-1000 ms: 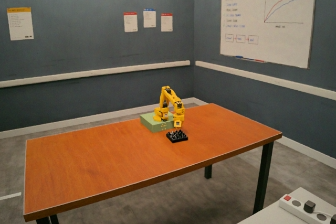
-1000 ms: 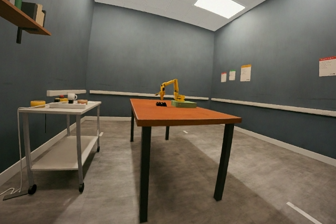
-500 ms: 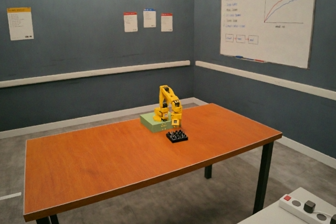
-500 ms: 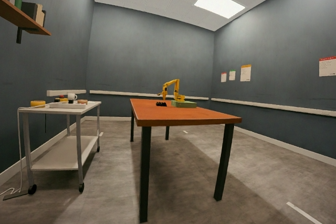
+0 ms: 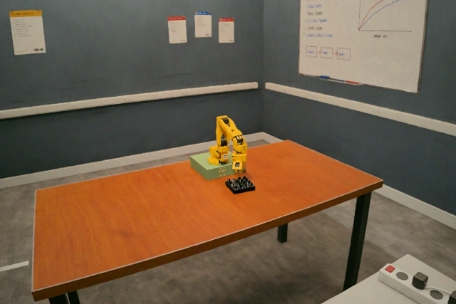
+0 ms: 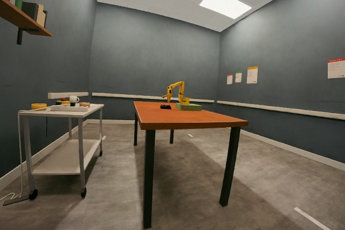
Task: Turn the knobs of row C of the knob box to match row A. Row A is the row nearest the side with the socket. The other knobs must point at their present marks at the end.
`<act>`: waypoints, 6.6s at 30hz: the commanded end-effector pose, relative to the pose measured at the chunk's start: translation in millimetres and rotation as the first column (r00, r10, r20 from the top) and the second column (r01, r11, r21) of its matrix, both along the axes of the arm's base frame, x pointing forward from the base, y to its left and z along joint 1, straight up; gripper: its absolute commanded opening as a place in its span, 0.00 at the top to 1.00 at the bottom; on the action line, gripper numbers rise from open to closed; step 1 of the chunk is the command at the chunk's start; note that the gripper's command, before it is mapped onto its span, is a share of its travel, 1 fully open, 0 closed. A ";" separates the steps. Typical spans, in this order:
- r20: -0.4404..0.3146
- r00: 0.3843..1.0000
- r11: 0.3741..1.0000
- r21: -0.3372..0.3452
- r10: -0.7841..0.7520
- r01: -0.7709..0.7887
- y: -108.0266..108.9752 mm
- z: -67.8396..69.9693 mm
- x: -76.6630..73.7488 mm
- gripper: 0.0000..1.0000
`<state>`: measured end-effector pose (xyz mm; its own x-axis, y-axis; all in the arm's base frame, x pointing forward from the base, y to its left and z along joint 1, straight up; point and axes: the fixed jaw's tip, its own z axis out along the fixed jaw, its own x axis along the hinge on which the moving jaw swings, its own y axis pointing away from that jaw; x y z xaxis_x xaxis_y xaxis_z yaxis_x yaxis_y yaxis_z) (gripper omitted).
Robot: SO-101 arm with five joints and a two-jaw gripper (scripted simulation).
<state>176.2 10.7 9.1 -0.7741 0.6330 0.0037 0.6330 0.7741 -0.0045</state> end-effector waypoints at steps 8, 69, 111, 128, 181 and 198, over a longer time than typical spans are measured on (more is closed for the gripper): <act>0.006 0.980 0.980 0.001 -0.200 0.200 -1.0 0.3 0.1 0.91; 0.006 0.924 0.924 0.001 -0.382 0.382 -1.8 0.4 44.2 0.90; 0.006 0.924 0.924 0.001 -0.382 0.382 -1.8 -9.1 45.2 0.90; 0.006 0.924 0.924 0.001 -0.382 0.382 -1.8 -14.7 45.0 0.90; 0.006 0.924 0.924 0.001 -0.382 0.382 -3.4 -16.6 42.7 0.90; 0.006 0.924 0.924 0.001 -0.382 0.382 -4.0 -14.7 44.8 0.90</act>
<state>220.6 9.0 -5.2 -0.4835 0.8754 -0.0034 0.8754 0.4835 0.0045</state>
